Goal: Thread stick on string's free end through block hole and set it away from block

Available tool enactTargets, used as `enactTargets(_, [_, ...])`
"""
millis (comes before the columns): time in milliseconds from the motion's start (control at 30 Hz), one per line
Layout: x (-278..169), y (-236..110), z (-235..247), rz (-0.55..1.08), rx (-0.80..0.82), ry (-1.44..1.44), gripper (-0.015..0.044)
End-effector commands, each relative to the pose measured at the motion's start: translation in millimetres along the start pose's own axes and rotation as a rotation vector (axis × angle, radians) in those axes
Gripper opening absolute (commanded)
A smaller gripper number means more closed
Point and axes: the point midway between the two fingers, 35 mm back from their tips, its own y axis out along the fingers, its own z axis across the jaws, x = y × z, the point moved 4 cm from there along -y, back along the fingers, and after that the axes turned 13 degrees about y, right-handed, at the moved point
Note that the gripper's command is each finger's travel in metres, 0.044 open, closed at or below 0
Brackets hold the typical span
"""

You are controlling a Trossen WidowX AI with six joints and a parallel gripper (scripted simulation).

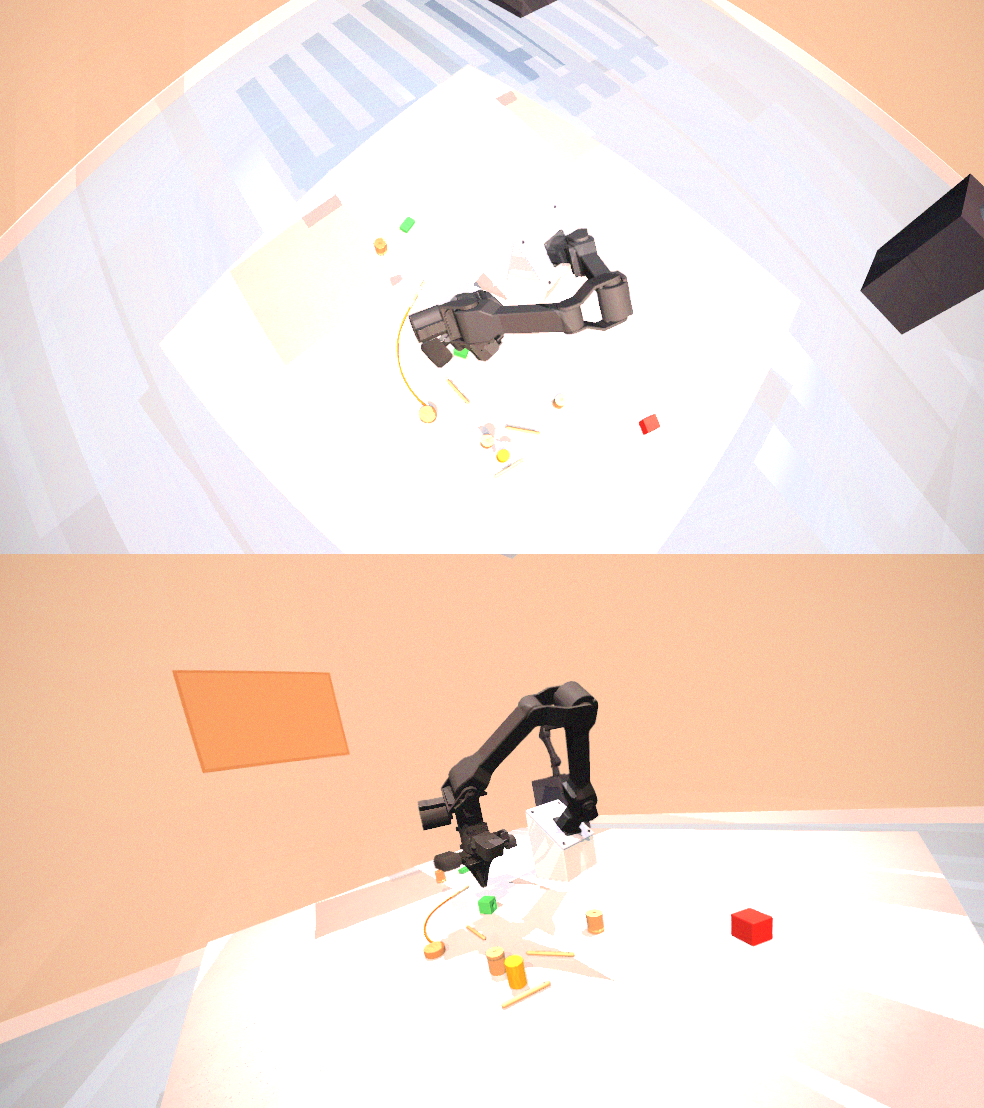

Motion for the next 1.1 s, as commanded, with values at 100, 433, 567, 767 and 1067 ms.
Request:
enactTargets(100, [-12,-2,-7,0.003,-0.004,0.377,0.0131])
enactTargets(433, [-48,-5,-26,0.001,-0.016,1.462,0.0394])
enactTargets(567, [-64,-7,-31,-0.004,-0.02,1.895,0.044])
enactTargets(767, [-81,-7,-37,-0.009,-0.022,2.318,0.044])
enactTargets(1067, [-104,-7,-42,-0.017,-0.021,2.898,0.044])
